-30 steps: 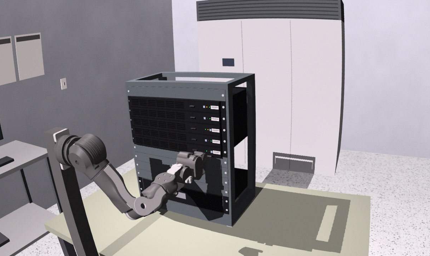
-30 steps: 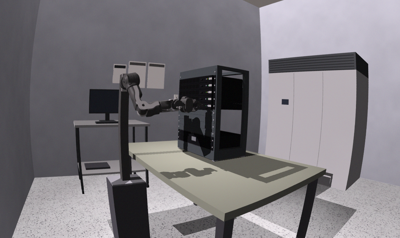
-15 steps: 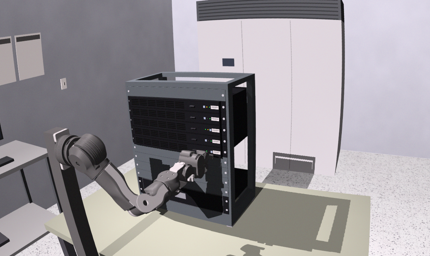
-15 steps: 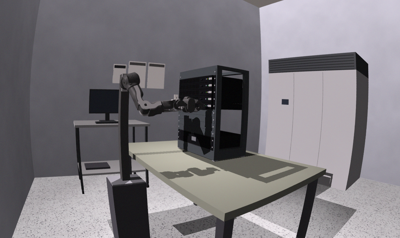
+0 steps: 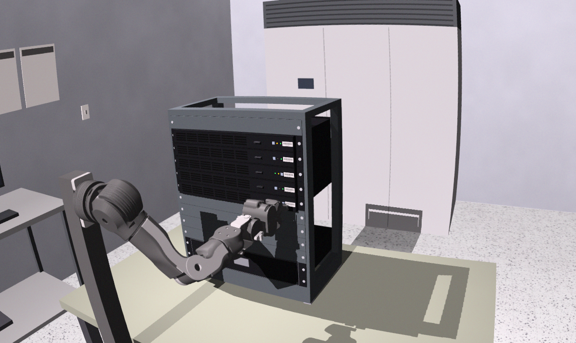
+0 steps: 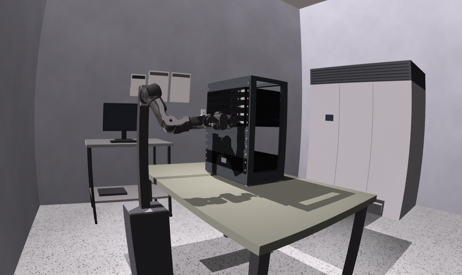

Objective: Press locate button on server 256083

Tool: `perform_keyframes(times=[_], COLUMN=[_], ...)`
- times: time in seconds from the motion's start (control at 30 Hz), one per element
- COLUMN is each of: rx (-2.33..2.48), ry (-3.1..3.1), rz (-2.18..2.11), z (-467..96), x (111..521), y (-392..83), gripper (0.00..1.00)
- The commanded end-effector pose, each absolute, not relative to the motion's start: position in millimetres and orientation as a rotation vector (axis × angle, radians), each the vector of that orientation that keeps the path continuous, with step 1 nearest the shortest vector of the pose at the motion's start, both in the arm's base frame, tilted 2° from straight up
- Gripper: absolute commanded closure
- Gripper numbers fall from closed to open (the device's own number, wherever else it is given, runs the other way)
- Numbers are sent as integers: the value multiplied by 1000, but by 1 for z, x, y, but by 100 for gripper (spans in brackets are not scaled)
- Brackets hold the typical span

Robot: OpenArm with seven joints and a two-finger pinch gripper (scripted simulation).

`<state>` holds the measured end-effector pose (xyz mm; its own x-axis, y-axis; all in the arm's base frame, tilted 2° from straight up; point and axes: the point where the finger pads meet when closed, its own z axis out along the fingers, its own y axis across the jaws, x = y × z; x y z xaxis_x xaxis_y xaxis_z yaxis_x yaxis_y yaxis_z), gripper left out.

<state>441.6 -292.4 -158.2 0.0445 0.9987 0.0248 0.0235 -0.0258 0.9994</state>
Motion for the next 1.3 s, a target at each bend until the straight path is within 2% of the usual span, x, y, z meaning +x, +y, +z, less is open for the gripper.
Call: perform_keyframes(times=[0.0,1.27], rx=[1257,1257], ry=[1181,1181], rz=[1190,1190], z=[-157,-157], x=[443,460], y=[-291,-292], gripper=[100,100])
